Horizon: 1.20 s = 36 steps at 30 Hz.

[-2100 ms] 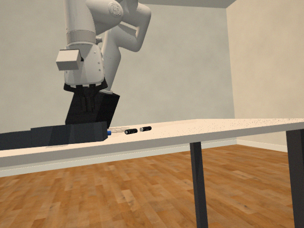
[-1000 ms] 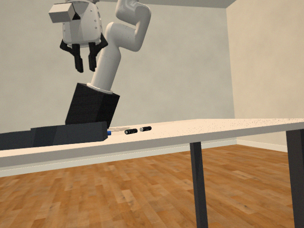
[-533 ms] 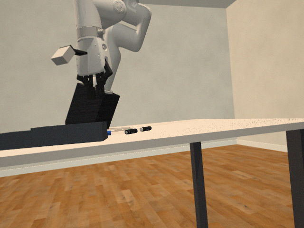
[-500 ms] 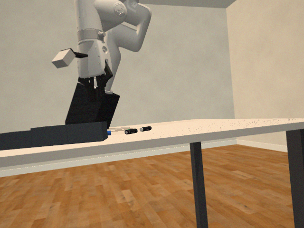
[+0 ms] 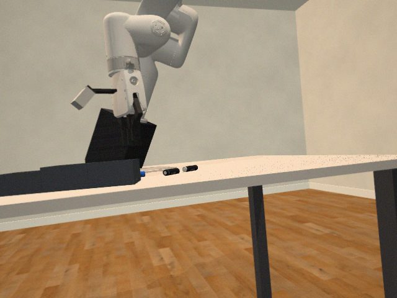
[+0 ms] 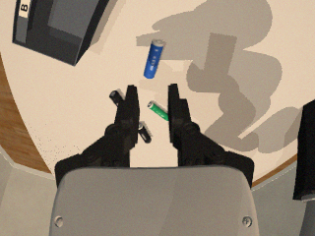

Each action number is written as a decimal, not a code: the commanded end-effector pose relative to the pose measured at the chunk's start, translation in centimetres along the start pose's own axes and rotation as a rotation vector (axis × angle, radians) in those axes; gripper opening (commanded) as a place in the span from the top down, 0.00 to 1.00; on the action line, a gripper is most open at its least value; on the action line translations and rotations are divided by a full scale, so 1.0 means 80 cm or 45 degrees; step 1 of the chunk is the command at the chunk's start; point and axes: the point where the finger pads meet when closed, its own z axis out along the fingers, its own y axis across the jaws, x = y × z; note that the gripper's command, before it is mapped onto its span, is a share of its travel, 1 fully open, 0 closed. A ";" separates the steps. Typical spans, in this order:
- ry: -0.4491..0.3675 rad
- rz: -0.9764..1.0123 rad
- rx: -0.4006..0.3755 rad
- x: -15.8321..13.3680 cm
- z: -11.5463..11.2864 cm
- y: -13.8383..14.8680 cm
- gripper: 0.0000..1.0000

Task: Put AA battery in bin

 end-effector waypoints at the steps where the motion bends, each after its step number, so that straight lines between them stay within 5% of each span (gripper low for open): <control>1: 0.015 0.199 0.005 0.000 0.000 -0.001 0.72; 5: 0.024 0.346 0.007 0.000 0.000 -0.001 0.72; 36: 0.024 0.346 0.007 0.000 0.000 -0.001 0.72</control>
